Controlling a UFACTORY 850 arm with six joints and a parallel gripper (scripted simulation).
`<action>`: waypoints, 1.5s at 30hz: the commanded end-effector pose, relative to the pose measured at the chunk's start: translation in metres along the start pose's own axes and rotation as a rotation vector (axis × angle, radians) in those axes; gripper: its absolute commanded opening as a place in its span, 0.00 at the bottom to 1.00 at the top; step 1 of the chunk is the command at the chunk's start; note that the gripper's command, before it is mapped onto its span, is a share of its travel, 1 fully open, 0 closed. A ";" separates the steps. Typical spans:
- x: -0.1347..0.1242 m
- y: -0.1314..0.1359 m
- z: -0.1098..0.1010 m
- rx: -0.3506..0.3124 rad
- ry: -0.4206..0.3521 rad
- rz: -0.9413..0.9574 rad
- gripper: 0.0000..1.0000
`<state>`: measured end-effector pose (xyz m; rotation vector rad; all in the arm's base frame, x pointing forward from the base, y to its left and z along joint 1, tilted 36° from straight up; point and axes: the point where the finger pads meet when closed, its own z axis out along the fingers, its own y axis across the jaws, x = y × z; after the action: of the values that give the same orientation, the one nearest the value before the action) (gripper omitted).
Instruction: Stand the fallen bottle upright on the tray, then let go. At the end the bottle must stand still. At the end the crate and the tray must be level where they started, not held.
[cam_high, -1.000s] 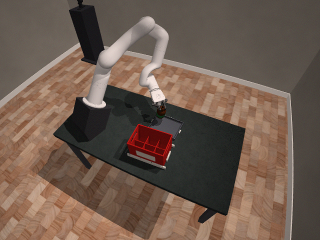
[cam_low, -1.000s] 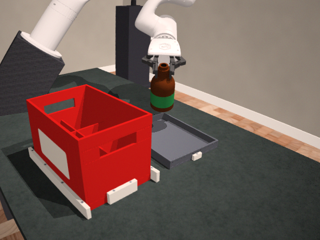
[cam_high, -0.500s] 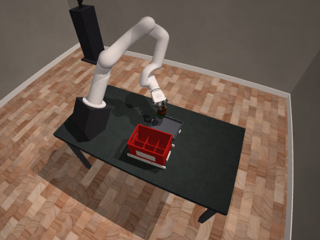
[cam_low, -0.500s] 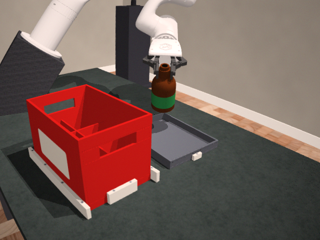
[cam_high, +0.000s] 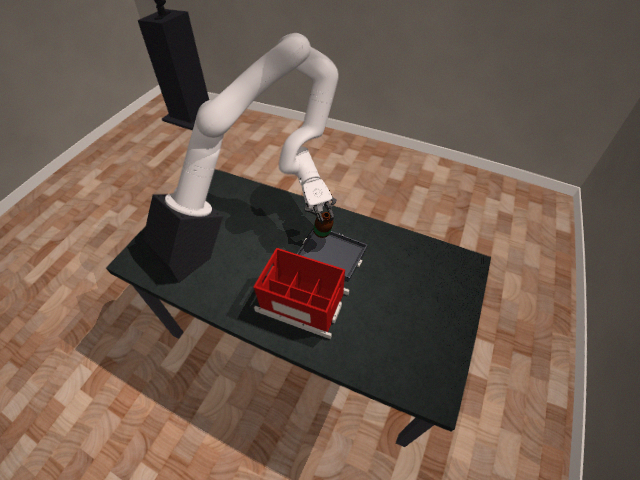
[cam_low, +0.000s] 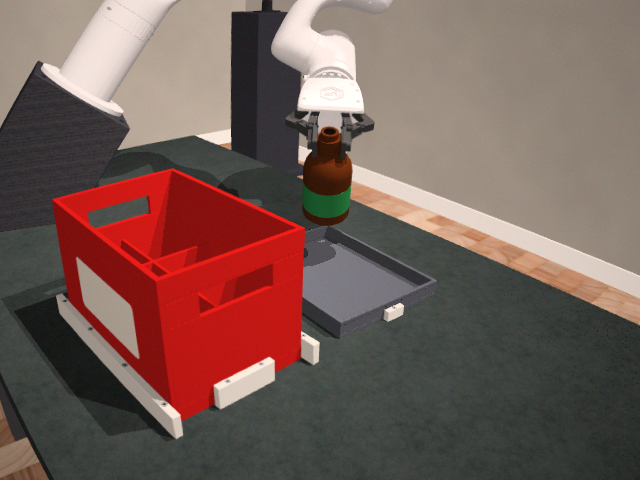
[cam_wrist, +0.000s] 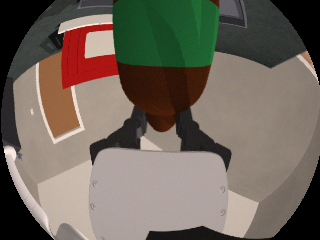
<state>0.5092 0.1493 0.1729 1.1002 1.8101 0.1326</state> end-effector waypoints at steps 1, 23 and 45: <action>0.000 0.000 0.000 -0.001 -0.001 0.001 0.00; 0.004 0.000 0.002 -0.001 -0.001 0.001 0.00; 0.022 0.000 0.008 -0.001 -0.001 0.001 0.00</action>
<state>0.5124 0.1607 0.1562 1.1002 1.8101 0.1326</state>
